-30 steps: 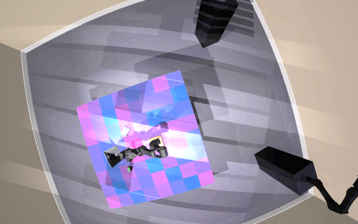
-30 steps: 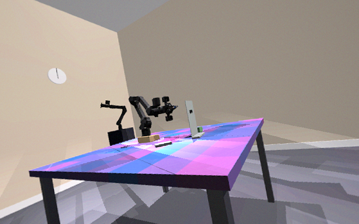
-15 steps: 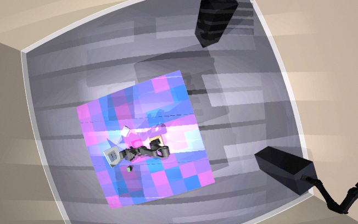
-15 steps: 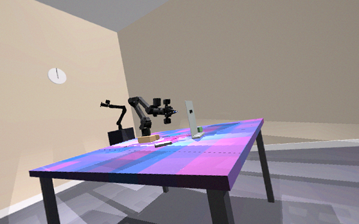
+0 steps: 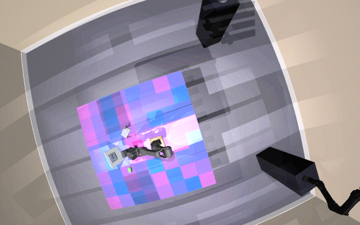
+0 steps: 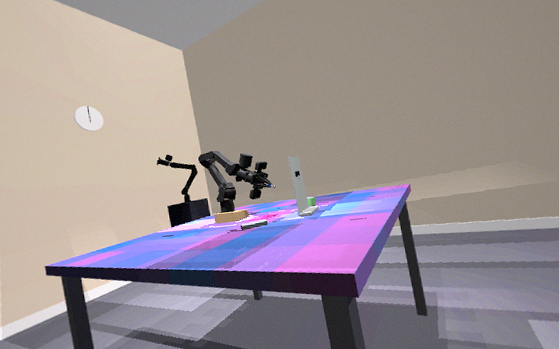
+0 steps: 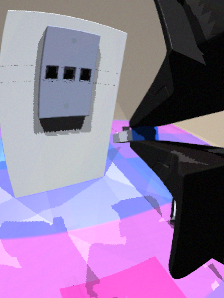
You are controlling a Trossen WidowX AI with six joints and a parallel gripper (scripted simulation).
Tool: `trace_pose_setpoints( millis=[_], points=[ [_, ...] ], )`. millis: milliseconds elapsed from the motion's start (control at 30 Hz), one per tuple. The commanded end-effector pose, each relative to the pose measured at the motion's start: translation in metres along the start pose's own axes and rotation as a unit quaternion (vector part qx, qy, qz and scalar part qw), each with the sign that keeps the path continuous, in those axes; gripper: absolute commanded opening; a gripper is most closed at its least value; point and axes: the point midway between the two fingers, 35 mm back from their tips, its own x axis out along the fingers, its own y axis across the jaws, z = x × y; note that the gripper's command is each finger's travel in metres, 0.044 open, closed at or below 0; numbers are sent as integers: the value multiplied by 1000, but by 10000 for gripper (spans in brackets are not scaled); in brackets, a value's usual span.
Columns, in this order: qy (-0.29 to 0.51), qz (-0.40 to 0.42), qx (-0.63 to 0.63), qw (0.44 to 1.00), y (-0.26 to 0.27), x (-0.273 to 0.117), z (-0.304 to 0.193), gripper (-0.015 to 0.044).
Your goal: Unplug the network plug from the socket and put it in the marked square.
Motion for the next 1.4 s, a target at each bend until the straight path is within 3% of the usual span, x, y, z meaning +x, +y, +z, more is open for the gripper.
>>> trace_pose_setpoints(
  millis=[0,767,1367],
  points=[
    [-3,38,-2,999,13,-4,0,0],
    [-15,242,5,970,83,-45,0,0],
    [-16,248,6,969,100,-35,1,0]
  ],
)
